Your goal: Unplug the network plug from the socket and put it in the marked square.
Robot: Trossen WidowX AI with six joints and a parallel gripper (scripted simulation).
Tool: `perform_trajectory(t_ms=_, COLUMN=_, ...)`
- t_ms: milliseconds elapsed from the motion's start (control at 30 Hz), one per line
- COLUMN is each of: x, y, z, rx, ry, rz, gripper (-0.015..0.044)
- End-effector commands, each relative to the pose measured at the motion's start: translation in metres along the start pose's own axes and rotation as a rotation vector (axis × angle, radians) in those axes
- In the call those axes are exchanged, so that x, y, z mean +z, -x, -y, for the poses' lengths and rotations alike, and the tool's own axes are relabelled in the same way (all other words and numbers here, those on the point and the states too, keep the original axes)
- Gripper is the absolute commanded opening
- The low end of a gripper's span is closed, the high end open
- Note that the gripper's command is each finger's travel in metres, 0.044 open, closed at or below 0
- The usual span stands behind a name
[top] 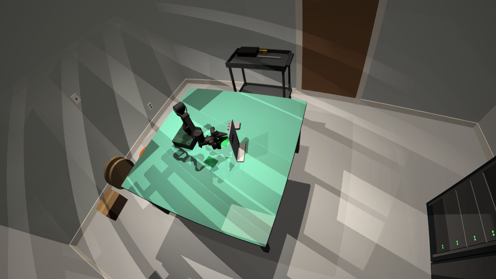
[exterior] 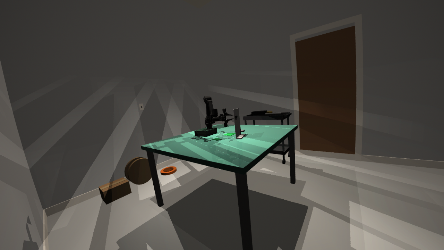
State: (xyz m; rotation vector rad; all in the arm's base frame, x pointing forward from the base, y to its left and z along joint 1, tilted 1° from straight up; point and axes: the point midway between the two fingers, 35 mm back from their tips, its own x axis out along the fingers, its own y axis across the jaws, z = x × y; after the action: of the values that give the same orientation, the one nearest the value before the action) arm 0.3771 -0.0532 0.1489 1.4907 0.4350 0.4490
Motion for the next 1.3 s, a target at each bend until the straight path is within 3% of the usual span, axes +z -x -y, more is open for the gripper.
perform_trajectory(t_ms=0, x=0.002, y=-0.007, z=0.001, rx=-0.002, ry=-0.008, rz=0.003, gripper=0.0156)
perform_trajectory(t_ms=267, x=0.004, y=-0.018, z=0.001, rx=0.000, ry=-0.007, rz=0.003, gripper=0.0156)
perform_trajectory(t_ms=367, x=0.004, y=-0.018, z=0.001, rx=0.000, ry=-0.007, rz=0.003, gripper=0.0077)
perform_trajectory(t_ms=733, x=0.004, y=-0.018, z=0.001, rx=0.000, ry=-0.007, rz=0.003, gripper=0.0004)
perform_trajectory(t_ms=1267, x=0.001, y=-0.010, z=0.001, rx=0.000, ry=-0.007, rz=0.003, gripper=0.0000)
